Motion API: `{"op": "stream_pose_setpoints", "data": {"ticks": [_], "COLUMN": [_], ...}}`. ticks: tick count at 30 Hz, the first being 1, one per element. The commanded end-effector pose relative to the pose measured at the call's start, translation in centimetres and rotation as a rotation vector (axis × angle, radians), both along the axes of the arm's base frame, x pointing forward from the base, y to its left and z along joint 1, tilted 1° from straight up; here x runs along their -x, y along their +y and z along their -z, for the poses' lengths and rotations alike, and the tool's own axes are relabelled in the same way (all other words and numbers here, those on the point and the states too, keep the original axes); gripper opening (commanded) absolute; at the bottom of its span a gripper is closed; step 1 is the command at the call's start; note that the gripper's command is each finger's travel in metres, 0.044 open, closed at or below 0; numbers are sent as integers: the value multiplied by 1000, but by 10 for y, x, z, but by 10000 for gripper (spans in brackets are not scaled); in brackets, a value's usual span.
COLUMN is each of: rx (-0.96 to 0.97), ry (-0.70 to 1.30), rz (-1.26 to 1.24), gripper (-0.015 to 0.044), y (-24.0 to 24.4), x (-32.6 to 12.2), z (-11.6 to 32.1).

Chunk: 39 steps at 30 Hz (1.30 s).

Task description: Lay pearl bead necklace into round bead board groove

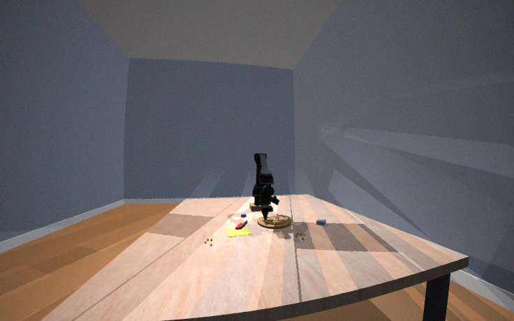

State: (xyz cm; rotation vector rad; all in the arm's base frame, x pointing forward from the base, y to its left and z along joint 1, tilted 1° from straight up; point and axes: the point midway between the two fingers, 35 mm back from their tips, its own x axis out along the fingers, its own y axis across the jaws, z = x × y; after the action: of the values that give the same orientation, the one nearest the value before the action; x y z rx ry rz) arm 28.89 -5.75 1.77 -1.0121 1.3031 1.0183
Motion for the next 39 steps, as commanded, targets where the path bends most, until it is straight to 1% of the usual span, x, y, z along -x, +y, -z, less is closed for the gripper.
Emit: {"op": "stream_pose_setpoints", "data": {"ticks": [1, 14, 31, 39], "rx": [0, 0, 0, 0], "ry": [0, 0, -1, 0], "rz": [-3, -3, 0, -3], "gripper": [0, 0, 440, 440], "y": [-5, -12, -11, -12], "x": [-4, -8, -8, -8], "z": [-1, 7, 2, -1]}}
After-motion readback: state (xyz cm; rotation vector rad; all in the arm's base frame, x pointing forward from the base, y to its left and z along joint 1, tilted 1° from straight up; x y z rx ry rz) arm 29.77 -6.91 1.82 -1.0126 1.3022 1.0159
